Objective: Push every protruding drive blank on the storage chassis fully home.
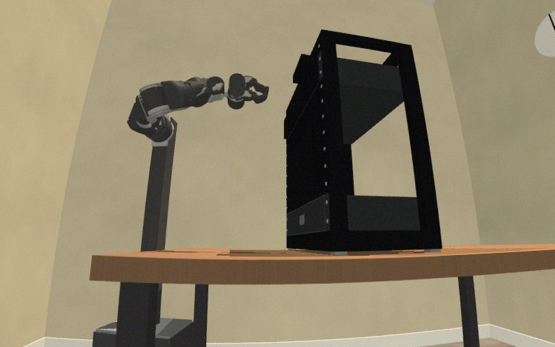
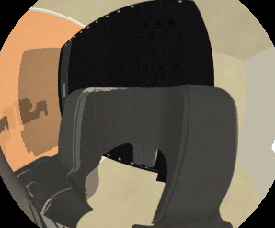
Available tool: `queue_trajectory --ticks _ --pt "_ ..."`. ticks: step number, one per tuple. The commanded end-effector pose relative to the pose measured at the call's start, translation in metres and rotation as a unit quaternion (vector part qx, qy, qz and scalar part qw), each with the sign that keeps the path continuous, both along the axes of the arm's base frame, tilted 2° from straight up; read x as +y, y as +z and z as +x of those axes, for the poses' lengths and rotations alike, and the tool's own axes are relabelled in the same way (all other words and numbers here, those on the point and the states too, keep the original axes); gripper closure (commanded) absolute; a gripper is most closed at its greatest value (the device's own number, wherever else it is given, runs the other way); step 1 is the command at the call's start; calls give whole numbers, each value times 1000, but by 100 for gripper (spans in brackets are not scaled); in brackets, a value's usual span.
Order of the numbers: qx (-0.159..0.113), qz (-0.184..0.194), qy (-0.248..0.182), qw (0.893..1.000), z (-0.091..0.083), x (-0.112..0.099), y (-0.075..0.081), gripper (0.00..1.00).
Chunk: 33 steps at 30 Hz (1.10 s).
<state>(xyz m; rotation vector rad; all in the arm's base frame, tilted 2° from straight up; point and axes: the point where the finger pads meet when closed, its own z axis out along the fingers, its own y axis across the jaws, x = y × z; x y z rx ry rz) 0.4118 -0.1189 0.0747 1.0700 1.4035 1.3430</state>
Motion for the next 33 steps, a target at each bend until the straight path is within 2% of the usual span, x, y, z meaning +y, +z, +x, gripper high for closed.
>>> queue_trajectory --ticks 1,3,11,14,20,22,25,33 --pt "-2 1 0 1000 -1 -1 8 100" --pt "-2 1 0 1000 -1 -1 18 100" --pt "-2 1 0 1000 2 -1 23 100" --pt "-2 0 1 1000 14 2 23 100" --pt "-3 -1 2 1000 53 12 22 100" --pt "-3 -1 2 1000 53 12 22 100" --pt "-2 1 -1 1000 62 13 22 100" --pt "-3 1 0 1000 62 13 22 100"
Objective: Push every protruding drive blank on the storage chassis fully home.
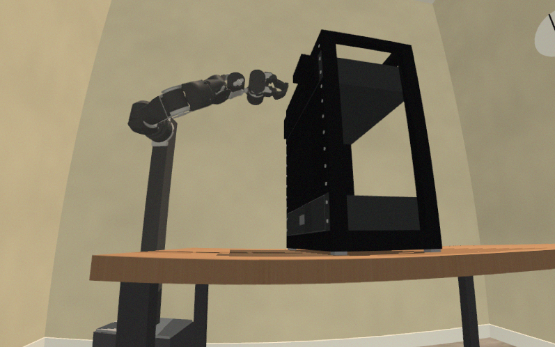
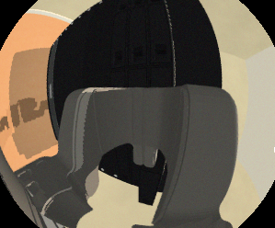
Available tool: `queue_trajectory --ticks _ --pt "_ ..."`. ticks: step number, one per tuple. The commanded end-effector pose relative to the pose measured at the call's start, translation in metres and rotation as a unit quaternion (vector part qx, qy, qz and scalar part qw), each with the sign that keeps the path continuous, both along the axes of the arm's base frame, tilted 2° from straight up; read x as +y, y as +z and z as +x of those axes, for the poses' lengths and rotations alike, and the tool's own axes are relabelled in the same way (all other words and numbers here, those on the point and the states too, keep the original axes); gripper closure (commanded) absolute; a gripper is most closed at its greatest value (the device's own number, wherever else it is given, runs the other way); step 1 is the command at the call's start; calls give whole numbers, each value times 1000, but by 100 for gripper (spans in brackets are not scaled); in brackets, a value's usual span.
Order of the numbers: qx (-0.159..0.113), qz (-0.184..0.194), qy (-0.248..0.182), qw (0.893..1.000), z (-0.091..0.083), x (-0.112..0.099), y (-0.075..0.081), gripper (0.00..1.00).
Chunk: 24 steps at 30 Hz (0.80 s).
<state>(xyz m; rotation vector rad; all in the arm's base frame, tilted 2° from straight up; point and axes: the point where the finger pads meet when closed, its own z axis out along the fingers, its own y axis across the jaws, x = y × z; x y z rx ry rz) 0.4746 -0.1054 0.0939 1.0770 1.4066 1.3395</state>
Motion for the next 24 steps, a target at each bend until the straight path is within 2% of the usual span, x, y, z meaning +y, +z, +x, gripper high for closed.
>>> queue_trajectory --ticks 1,24 --pt "-6 0 1 1000 -1 0 3 100" --pt "-6 0 1 1000 -1 1 6 100"
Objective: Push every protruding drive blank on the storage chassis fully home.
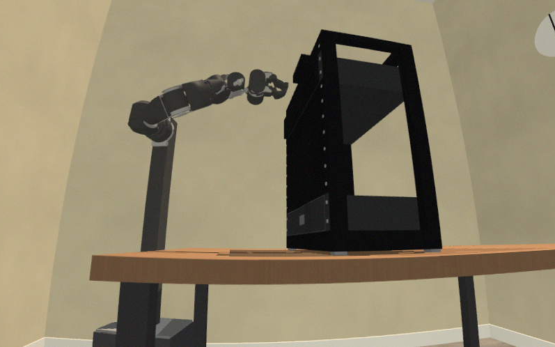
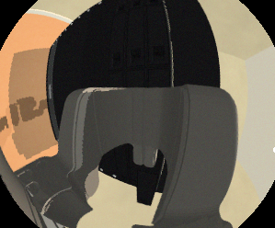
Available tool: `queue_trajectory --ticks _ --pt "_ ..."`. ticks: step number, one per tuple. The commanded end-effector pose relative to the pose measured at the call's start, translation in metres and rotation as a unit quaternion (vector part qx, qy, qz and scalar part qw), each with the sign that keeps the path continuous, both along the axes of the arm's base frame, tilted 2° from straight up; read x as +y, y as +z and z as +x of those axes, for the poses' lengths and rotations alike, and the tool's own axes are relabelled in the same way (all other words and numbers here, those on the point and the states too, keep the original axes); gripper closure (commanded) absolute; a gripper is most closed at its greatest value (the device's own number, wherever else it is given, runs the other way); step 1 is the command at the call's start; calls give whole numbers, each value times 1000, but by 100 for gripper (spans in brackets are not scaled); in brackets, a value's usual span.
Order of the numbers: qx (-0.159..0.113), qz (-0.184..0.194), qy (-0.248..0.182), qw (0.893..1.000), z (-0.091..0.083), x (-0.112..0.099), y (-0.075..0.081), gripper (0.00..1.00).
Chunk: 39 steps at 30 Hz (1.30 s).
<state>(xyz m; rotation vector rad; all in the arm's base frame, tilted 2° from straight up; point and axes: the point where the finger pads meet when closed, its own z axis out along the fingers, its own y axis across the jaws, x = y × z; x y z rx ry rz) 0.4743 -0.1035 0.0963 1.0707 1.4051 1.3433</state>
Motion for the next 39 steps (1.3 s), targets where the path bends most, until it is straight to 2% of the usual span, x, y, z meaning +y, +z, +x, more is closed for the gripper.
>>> queue_trajectory --ticks 1,8,14,25,31,39 --pt "-3 0 -1 1000 0 -1 3 100" --pt "-3 1 -1 1000 0 -1 3 100" --pt "-3 1 -1 1000 9 1 3 100" --pt "-4 0 -1 1000 9 1 3 100" --pt "-3 1 -1 1000 18 4 4 100" --pt "-4 0 -1 1000 19 5 4 100"
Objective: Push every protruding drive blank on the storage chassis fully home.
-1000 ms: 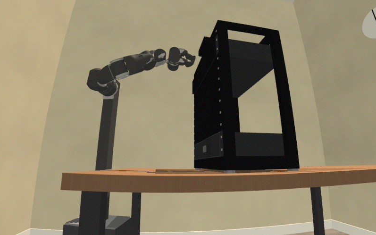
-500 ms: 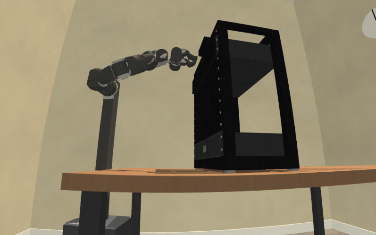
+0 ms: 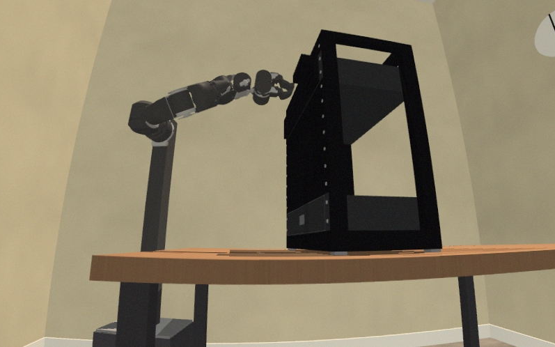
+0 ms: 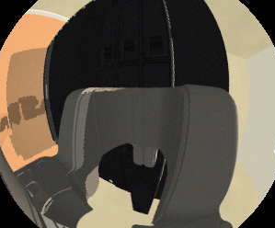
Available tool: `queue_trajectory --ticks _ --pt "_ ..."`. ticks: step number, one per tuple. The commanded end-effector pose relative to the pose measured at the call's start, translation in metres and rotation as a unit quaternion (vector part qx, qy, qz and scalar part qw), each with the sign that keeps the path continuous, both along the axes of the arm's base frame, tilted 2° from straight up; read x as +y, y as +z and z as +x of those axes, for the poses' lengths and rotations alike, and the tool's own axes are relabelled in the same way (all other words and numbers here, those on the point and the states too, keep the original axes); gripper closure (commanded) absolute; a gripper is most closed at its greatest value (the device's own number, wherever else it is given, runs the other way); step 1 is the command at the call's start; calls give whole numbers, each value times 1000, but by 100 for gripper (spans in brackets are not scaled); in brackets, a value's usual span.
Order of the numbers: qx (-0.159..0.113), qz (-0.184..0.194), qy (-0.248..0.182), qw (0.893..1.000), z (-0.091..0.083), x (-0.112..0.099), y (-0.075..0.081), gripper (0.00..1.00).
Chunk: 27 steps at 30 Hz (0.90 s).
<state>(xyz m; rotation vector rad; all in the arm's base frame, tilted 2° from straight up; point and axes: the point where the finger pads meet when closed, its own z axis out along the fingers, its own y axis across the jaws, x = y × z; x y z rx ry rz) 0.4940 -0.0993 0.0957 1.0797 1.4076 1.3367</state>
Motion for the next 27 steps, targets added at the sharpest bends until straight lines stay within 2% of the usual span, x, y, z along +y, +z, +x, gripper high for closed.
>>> queue_trajectory --ticks 1,9,27 --pt "-8 0 2 1000 -1 1 5 100" --pt "-8 1 1 1000 8 2 5 100" --pt "-8 1 1 1000 12 3 5 100"
